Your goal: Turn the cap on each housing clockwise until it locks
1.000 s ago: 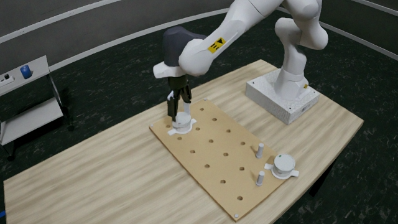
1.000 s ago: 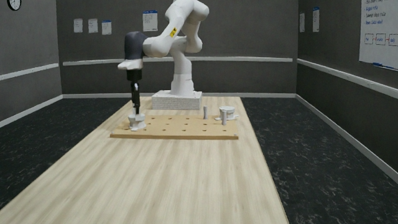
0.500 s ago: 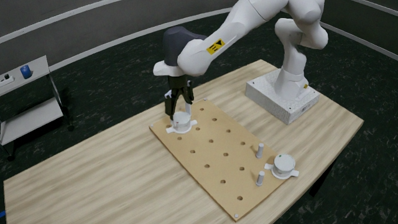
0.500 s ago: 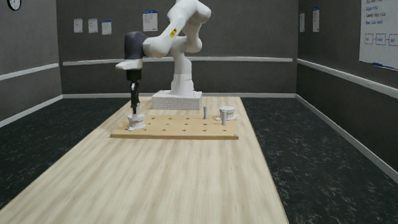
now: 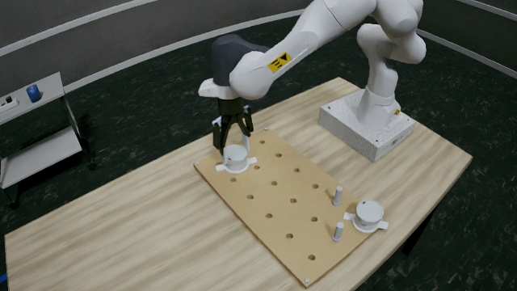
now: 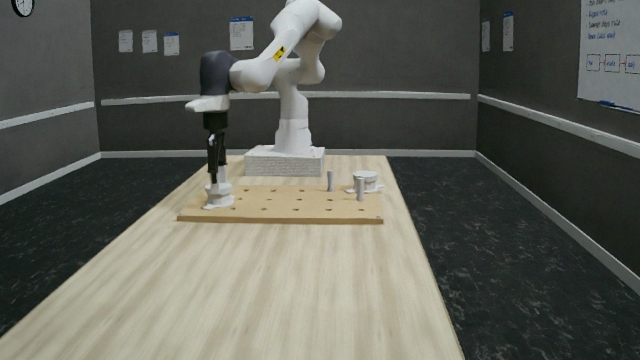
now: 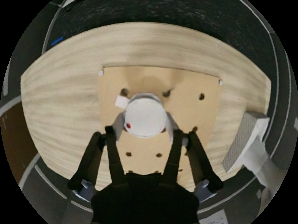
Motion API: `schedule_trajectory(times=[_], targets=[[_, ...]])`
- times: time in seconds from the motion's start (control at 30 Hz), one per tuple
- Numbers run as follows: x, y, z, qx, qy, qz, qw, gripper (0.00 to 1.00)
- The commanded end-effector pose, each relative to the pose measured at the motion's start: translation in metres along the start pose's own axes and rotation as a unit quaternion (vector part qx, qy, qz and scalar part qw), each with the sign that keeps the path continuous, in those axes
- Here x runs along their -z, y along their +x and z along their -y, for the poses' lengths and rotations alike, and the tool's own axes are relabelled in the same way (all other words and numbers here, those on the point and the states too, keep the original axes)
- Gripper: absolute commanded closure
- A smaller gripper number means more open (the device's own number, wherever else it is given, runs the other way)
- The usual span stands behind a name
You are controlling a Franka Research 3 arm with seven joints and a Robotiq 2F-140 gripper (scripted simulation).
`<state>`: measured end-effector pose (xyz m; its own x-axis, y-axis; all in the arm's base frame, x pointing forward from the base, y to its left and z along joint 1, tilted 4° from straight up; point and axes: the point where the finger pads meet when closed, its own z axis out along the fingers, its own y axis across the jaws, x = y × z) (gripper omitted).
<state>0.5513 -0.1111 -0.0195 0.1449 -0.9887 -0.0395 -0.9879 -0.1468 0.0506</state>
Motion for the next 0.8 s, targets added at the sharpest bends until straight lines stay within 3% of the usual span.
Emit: schedule_trajectory(times=[0.0,0.47,0.77], targets=[[-0.0012,-0.0038,-0.0003,-0.054,-0.003,0.003,0.999,0.9],[-0.0011,-0.0038,-0.0002,-0.192,-0.003,0.002,0.981,0.9],[-0.0011,-0.0038,-0.0002,-0.206,-0.003,0.002,0.979,0.9]])
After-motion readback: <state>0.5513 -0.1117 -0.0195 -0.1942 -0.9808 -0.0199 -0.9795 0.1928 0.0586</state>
